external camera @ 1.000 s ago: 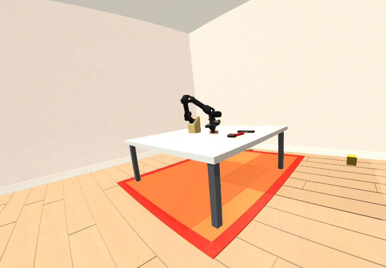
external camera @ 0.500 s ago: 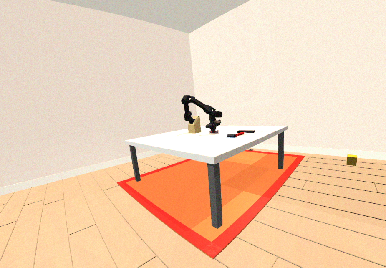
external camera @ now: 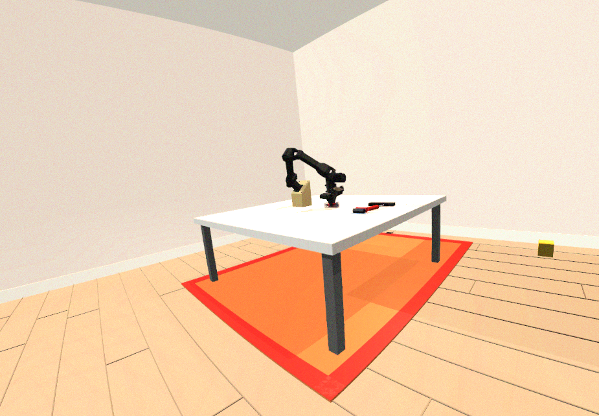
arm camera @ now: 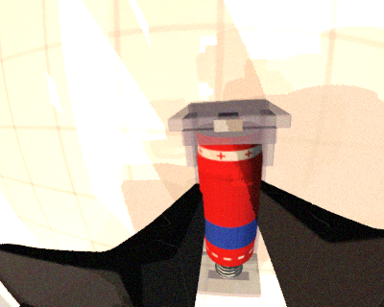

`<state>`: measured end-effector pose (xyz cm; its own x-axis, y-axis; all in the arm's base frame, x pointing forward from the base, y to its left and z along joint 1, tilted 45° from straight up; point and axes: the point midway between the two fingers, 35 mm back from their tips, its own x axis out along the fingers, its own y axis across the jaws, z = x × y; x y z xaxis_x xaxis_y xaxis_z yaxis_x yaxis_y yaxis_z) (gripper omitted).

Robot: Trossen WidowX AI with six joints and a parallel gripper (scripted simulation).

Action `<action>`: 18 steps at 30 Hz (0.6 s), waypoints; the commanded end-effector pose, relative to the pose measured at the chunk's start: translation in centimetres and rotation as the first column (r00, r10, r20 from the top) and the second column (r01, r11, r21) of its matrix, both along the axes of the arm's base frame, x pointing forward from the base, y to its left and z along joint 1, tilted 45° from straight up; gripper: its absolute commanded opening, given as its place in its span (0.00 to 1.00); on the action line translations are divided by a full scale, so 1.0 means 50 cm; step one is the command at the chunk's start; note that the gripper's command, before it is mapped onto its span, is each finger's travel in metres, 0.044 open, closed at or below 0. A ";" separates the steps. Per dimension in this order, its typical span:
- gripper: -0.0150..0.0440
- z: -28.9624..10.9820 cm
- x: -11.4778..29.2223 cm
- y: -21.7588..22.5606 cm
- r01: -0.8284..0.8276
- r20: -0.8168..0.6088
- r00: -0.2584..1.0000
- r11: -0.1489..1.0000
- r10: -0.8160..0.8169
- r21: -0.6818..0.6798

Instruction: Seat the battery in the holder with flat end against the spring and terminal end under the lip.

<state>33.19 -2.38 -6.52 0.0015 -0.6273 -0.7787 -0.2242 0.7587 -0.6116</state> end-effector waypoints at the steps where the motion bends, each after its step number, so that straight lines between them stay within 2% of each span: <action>1: 0.40 -0.001 0.005 0.001 0.000 0.003 1.000 1.000 0.000 0.001; 11: 0.40 -0.001 0.005 0.001 0.000 0.003 1.000 1.000 0.000 0.001; 15: 0.58 -0.001 0.005 0.001 0.000 0.003 1.000 1.000 0.000 0.001; 18: 0.58 0.001 0.004 0.003 0.000 0.003 1.000 1.000 0.000 0.001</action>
<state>33.29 -2.35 -6.57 0.0020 -0.6269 -0.7791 -0.2236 0.7591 -0.6114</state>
